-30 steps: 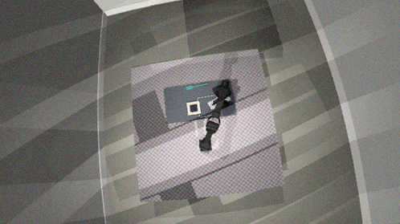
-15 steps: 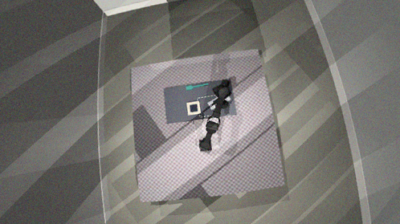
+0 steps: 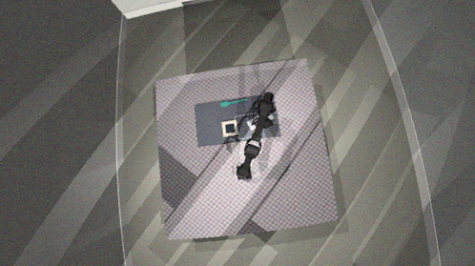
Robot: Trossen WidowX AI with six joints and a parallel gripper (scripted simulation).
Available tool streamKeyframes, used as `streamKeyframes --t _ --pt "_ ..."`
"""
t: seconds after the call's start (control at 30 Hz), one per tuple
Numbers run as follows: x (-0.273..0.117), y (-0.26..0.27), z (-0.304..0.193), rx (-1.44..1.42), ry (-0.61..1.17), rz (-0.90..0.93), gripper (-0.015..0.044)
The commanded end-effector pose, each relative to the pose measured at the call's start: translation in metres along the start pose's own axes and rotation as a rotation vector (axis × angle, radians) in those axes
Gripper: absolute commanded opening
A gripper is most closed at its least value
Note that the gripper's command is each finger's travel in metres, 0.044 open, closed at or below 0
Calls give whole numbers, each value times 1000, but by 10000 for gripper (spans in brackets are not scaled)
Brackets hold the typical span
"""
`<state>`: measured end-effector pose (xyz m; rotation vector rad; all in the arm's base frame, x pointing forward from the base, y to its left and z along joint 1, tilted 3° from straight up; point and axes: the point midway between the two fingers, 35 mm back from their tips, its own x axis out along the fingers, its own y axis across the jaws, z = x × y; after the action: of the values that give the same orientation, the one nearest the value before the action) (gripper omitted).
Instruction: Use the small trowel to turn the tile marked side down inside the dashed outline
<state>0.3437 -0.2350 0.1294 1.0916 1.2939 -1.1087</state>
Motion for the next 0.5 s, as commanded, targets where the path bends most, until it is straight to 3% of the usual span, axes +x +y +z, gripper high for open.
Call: streamKeyframes --t 0.0,0.47 --pt "4 1 1 -6 -4 1 270" --pt "26 3 2 -40 -4 1 270"
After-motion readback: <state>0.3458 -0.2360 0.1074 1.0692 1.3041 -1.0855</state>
